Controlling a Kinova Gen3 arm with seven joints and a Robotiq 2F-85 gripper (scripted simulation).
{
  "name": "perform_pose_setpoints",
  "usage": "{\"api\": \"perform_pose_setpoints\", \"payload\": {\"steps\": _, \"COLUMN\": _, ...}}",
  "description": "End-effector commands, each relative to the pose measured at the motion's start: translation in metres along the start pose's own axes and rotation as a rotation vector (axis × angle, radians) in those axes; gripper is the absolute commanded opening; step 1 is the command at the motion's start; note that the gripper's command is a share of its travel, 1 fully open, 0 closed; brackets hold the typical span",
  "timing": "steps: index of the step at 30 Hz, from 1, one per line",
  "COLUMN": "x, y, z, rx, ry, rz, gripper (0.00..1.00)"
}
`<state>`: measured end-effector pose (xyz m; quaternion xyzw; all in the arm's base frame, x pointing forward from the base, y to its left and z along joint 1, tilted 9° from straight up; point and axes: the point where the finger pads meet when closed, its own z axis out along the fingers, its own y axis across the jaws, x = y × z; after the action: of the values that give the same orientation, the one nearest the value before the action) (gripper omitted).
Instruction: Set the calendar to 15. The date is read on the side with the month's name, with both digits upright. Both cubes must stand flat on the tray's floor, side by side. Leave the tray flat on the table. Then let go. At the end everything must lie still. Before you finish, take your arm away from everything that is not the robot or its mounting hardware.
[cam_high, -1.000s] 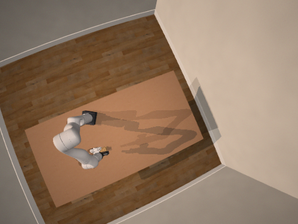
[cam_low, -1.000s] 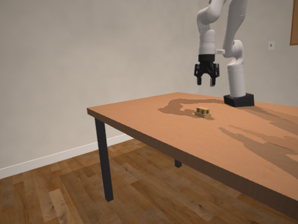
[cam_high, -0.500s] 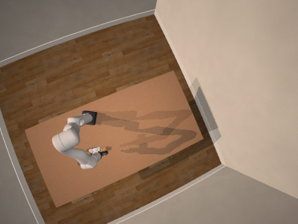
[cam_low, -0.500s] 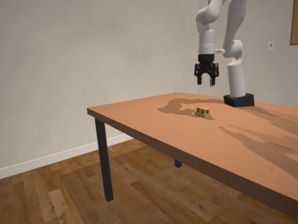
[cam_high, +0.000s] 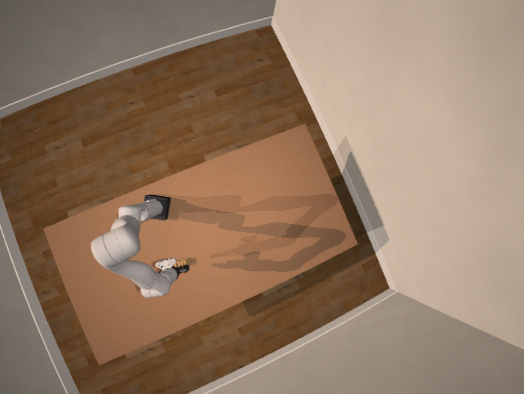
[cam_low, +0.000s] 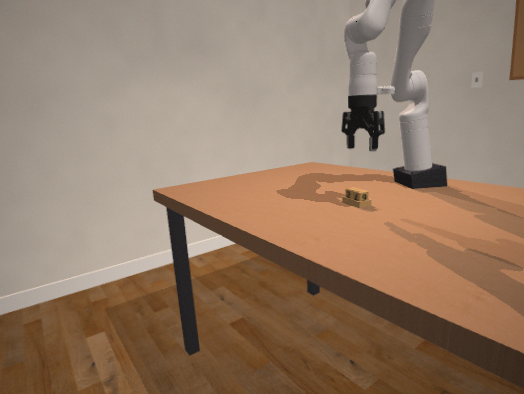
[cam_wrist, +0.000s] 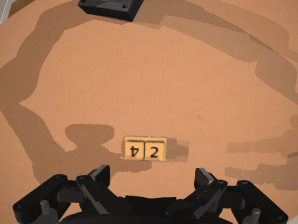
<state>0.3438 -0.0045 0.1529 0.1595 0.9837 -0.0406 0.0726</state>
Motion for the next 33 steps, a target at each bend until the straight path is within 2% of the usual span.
{"api": "perform_pose_setpoints", "payload": {"steps": 1, "x": 0.000, "y": 0.000, "z": 0.000, "rx": -0.001, "ry": -0.001, "rz": 0.000, "gripper": 1.00}}
{"api": "perform_pose_setpoints", "payload": {"steps": 11, "x": 0.000, "y": 0.000, "z": 0.000, "rx": -0.001, "ry": 0.000, "rz": 0.008, "gripper": 1.00}}
{"api": "perform_pose_setpoints", "payload": {"steps": 17, "x": 0.002, "y": 0.000, "z": 0.003, "rx": 0.000, "ry": 0.008, "rz": 0.096, "gripper": 1.00}}
{"api": "perform_pose_setpoints", "payload": {"steps": 24, "x": 0.007, "y": 0.001, "z": 0.012, "rx": 0.003, "ry": 0.025, "rz": 0.363, "gripper": 1.00}}
{"api": "perform_pose_setpoints", "payload": {"steps": 26, "x": 0.007, "y": 0.001, "z": 0.012, "rx": 0.003, "ry": 0.025, "rz": 0.363, "gripper": 1.00}}
{"api": "perform_pose_setpoints", "payload": {"steps": 33, "x": 0.009, "y": 0.002, "z": 0.024, "rx": 0.010, "ry": 0.036, "rz": 0.758, "gripper": 1.00}}
